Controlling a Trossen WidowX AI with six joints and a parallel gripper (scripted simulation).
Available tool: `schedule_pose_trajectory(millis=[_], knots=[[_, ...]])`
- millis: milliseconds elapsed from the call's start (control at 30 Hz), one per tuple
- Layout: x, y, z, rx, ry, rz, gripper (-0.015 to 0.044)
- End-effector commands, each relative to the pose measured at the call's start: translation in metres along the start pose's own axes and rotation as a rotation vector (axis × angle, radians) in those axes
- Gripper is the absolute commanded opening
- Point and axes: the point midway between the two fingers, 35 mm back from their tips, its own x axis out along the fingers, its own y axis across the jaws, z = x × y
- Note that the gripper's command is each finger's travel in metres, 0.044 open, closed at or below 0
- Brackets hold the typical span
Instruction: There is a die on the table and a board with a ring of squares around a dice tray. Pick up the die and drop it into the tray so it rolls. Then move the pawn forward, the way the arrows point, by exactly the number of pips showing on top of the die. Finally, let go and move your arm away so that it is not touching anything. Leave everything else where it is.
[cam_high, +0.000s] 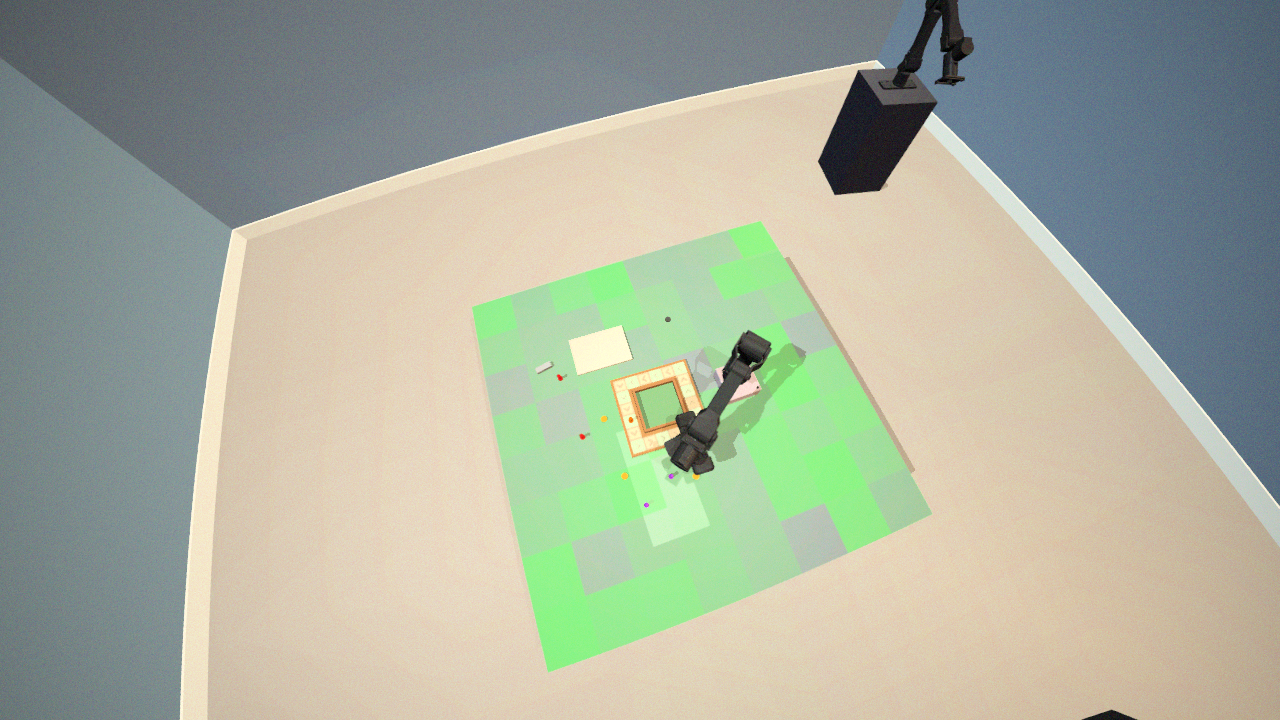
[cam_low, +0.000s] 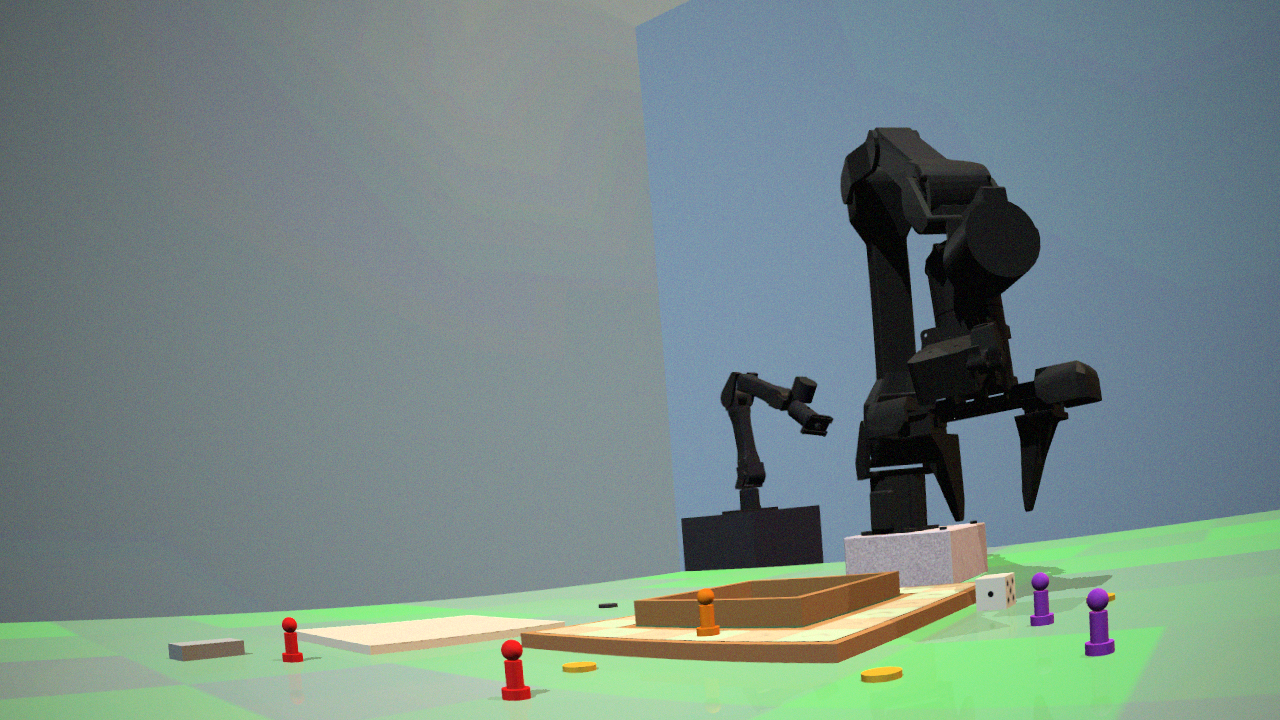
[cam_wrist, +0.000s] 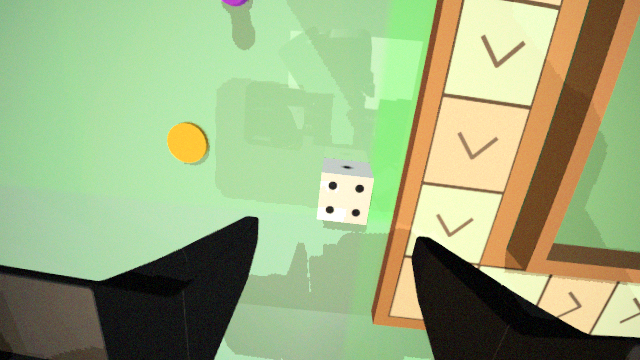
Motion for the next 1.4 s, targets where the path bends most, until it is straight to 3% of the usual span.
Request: schedule_pose_trajectory(millis=[0,1033,1233,1367], knots=[[0.015,-0.003,-0.003,-0.01,0.008,-0.014,0.0275],[0.062,-0.005,-0.005,-0.01,0.008,-0.014,0.0275],[0.062,-0.005,-0.005,-0.01,0.008,-0.014,0.0118],[0.062,-0.005,-0.005,-0.01,0.008,-0.014,0.0091]])
